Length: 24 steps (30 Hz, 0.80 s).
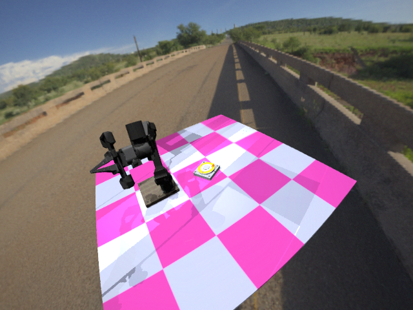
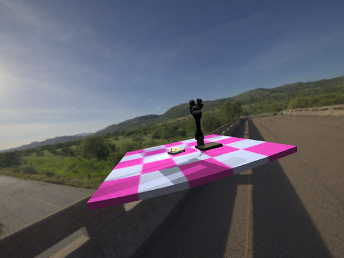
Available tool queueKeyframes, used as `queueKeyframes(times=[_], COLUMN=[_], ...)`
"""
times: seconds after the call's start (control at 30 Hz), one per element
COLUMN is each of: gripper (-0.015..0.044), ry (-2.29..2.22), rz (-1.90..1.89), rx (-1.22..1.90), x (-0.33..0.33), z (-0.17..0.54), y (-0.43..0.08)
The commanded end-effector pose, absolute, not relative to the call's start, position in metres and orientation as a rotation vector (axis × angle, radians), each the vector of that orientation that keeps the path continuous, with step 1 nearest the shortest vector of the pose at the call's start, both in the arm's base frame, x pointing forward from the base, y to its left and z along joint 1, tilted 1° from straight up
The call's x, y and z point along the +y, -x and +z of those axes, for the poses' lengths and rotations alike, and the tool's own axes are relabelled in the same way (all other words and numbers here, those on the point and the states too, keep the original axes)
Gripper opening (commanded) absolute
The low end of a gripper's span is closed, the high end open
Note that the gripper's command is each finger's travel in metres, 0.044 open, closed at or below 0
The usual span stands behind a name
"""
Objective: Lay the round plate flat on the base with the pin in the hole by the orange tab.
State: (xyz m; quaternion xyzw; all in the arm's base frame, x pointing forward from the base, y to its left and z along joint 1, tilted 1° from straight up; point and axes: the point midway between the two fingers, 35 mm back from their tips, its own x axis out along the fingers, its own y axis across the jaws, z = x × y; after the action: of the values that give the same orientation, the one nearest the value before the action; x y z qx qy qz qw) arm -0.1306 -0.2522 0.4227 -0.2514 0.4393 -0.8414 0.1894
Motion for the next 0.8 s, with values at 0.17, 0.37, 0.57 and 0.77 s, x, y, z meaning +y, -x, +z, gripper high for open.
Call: queueKeyframes(times=[0.17, 0.37, 0.57, 0.77], gripper=[0.0000, 0.0000, 0.0000, 0.0000], ry=[0.713, 0.655, 0.564, 0.435], rz=[-1.787, -1.432, -1.113, -0.760], rx=[1.044, 0.969, 0.935, 0.960], x=[-0.341, -0.354, -0.332, -0.272], z=[0.371, 0.330, 0.286, 0.234], y=[0.002, -0.096, -0.184, -0.268])
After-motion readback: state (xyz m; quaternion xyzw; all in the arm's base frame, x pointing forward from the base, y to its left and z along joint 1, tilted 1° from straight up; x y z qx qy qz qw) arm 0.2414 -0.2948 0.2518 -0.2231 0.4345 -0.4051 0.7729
